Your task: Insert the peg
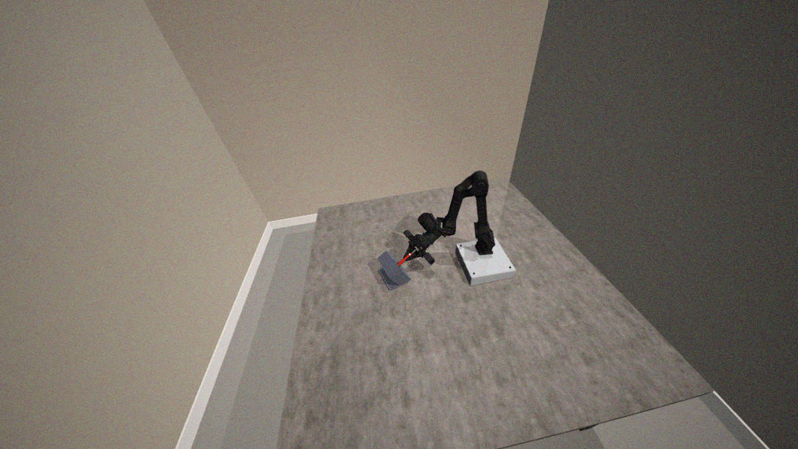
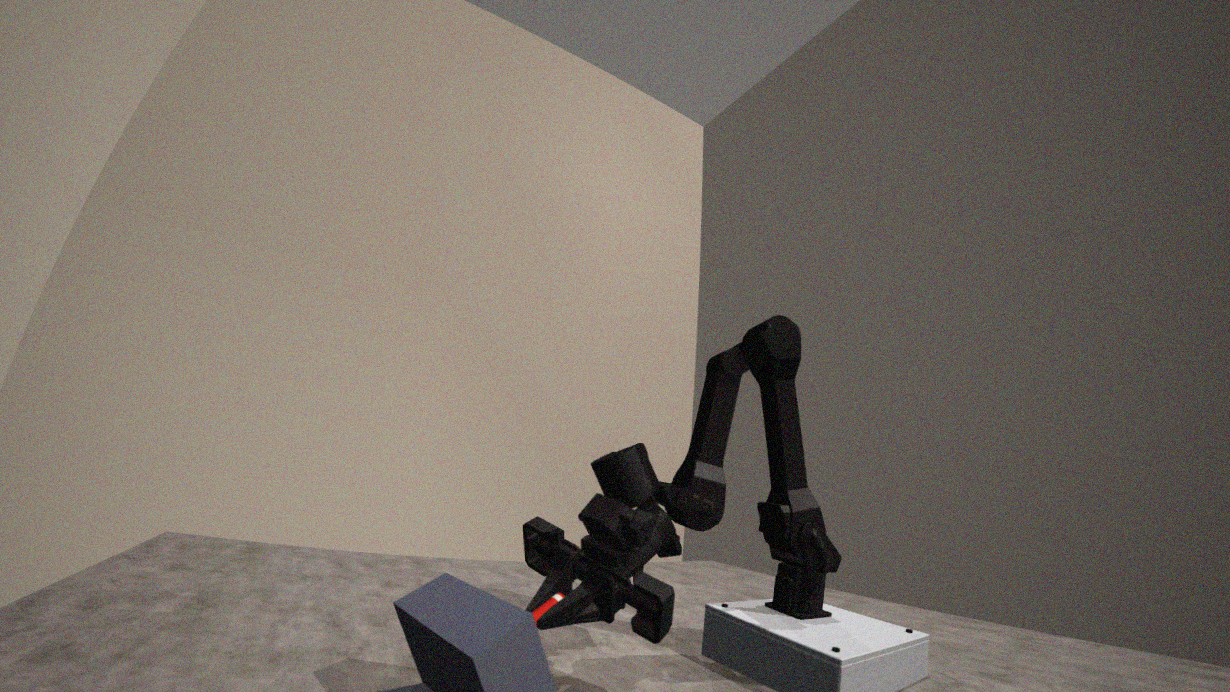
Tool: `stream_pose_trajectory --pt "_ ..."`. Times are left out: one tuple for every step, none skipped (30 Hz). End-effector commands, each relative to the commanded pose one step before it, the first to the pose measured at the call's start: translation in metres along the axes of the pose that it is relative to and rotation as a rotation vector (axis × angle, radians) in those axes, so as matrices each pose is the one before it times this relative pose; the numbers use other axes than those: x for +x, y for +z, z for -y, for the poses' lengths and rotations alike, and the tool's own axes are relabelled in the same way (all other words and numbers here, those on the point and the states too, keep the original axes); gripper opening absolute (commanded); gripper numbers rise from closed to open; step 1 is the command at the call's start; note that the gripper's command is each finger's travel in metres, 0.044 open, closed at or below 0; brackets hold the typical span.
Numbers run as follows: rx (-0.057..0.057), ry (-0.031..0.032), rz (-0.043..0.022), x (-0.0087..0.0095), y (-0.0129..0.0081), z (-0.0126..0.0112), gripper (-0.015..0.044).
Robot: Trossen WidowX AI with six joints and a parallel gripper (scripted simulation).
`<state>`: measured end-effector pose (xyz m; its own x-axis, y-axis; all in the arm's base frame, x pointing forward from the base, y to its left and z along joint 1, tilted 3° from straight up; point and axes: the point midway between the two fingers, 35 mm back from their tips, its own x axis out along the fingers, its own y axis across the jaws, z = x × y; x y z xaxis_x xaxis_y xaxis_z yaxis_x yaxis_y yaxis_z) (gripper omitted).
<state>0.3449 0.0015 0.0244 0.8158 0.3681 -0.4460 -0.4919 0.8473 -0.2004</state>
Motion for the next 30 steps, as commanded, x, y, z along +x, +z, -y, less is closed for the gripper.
stream_pose_trajectory --pt "0.0075 -0.00273 -0.00414 0.0036 -0.00137 0.0006 0.0" --pt "0.0 -0.00001 0.00004 0.00059 0.0 -0.00001 0.0" --pt "0.0 -0.00001 0.00004 0.00053 0.0 -0.00001 0.0" --pt "0.0 -0.00001 0.00004 0.00058 0.0 -0.00001 0.0" --pt "0.0 -0.00001 0.00004 0.00053 0.0 -0.00001 0.0" --pt "0.0 -0.00001 0.00004 0.00058 0.0 -0.00001 0.0" --pt "0.0 -0.00001 0.00003 0.00053 0.0 -0.00001 0.0" --pt "0.0 -0.00001 0.00004 0.00057 0.0 0.0 0.0" --pt "0.0 -0.00001 0.00003 0.00053 0.0 0.0 0.0" --pt "0.0 -0.00001 0.00004 0.00057 0.0 -0.00001 0.0" --pt "0.0 -0.00001 0.00003 0.00053 0.0 -0.00001 0.0" --pt "0.0 -0.00001 0.00004 0.00057 0.0 0.0 0.0" --pt "0.0 -0.00001 0.00003 0.00052 0.0 0.0 0.0" --pt "0.0 -0.00001 0.00004 0.00056 0.0 0.0 0.0" --pt "0.0 -0.00001 0.00003 0.00052 0.0 0.0 0.0" --pt "0.0 -0.00001 0.00004 0.00056 0.0 0.0 0.0" --pt "0.0 -0.00001 0.00003 0.00052 0.0 0.0 0.0" --pt "0.0 -0.00001 0.00004 0.00056 0.0 0.0 0.0" --pt "0.0 -0.00001 0.00003 0.00052 0.0 0.0 0.0" --pt "0.0 -0.00001 0.00004 0.00056 0.0 0.0 0.0" --pt "0.0 -0.00001 0.00003 0.00052 0.0 0.0 0.0" --pt "0.0 -0.00001 0.00004 0.00056 0.0 0.0 0.0" --pt "0.0 -0.00001 0.00003 0.00051 0.0 0.0 0.0" --pt "0.0 -0.00001 0.00004 0.00056 0.0 0.0 0.0" --pt "0.0 -0.00001 0.00003 0.00051 0.0 0.0 0.0" --pt "0.0 -0.00001 0.00004 0.00054 0.00003 0.00004 0.0" --pt "0.0 -0.00001 0.00003 0.00048 0.00003 0.00003 0.0" --pt "0.0 -0.00001 0.00003 0.00049 0.00006 0.00007 0.0" --pt "0.0 -0.00001 0.00003 0.00046 0.00005 0.00006 0.0" --pt "0.0 -0.00001 0.00003 0.00044 0.00007 0.00008 0.0"
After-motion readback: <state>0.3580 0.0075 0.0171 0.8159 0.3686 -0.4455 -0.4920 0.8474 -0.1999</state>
